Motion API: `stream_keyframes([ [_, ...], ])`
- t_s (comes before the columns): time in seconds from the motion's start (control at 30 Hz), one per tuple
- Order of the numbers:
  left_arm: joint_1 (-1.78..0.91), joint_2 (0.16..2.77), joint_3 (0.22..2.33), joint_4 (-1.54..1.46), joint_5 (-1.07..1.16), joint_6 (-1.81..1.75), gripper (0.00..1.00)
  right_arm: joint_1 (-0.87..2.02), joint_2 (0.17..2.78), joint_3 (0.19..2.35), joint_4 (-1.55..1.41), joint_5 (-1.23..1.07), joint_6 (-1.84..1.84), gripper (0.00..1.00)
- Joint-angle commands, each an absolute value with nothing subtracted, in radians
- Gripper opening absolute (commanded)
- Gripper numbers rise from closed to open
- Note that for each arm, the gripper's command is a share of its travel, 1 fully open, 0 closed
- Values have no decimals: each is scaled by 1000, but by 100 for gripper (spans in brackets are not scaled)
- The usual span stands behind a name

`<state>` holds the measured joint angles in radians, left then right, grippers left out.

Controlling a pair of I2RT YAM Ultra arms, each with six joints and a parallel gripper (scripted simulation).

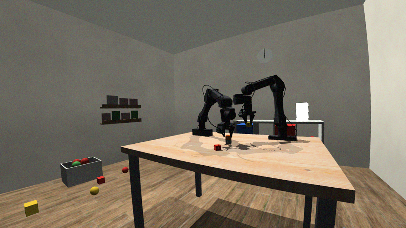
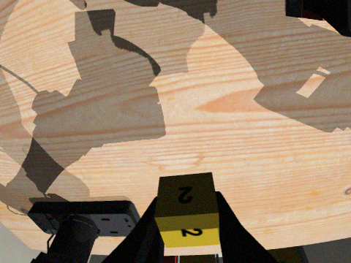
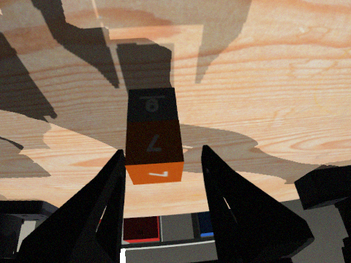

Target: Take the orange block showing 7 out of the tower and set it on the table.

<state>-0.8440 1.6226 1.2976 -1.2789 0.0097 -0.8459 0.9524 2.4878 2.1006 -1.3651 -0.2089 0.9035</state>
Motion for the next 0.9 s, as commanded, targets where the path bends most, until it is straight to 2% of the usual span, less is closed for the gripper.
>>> stream_keyframes([
  [0.0,-842,1595,1313,-1279,9,-844,27,955,2457,2084,-1334,-208,910,55],
  [0.23,-842,1595,1313,-1279,9,-844,27,955,2457,2083,-1334,-208,910,55],
  [0.27,-842,1595,1313,-1279,9,-844,27,955,2457,2083,-1334,-208,910,47],
  [0.33,-842,1595,1313,-1279,9,-844,27,955,2457,2083,-1333,-208,910,47],
  [0.37,-842,1595,1313,-1279,9,-844,27,955,2457,2083,-1333,-208,910,43],
  [0.43,-842,1595,1313,-1279,9,-844,27,955,2457,2083,-1333,-208,910,43],
  [0.47,-842,1595,1313,-1279,9,-844,27,953,2466,2093,-1346,-208,906,39],
  [0.87,-842,1595,1313,-1279,9,-844,27,953,2466,2093,-1346,-208,906,27],
])
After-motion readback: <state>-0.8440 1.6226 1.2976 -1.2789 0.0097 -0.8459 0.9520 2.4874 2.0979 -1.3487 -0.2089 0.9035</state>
